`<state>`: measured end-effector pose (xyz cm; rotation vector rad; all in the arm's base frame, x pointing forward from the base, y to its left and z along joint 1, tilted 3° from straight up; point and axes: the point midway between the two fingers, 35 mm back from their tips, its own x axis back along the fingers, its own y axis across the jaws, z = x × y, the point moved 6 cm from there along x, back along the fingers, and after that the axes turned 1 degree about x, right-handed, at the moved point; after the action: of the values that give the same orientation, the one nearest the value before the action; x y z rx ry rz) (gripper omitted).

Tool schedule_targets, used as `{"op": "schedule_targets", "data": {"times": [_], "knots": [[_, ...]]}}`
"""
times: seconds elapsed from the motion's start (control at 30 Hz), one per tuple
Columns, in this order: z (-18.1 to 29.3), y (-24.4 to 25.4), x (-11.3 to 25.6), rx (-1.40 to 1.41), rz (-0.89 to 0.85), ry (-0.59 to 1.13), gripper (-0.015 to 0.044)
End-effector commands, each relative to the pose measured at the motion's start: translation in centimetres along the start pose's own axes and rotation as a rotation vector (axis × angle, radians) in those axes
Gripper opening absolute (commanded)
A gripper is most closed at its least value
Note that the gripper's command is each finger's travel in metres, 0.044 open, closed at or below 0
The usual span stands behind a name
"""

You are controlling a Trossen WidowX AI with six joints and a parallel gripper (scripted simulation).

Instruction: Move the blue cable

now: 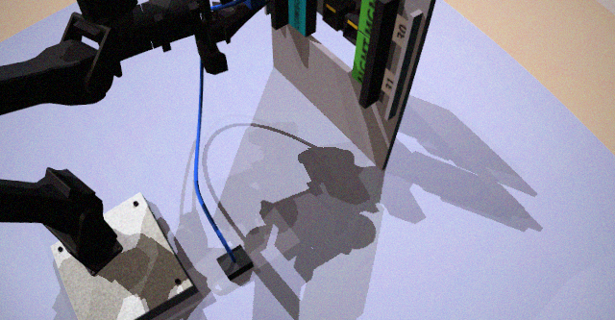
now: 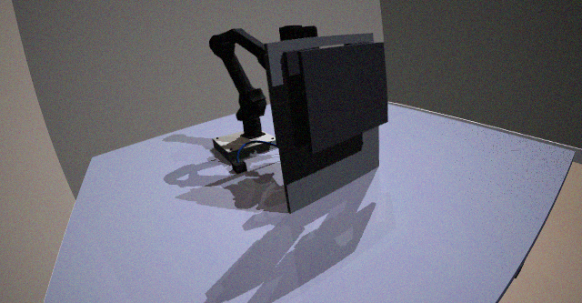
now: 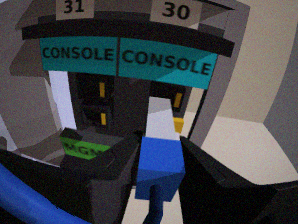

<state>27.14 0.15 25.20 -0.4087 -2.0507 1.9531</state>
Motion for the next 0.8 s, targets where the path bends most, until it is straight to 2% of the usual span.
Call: {"op": "schedule_targets", "data": {"times": [0.0,0.77], "knots": [[0.0,0.2,0.1,-0.002,0.003,0.005,0.0],[-0.3,8.3,-0.3,-0.002,0.002,0.005,0.0]]}}
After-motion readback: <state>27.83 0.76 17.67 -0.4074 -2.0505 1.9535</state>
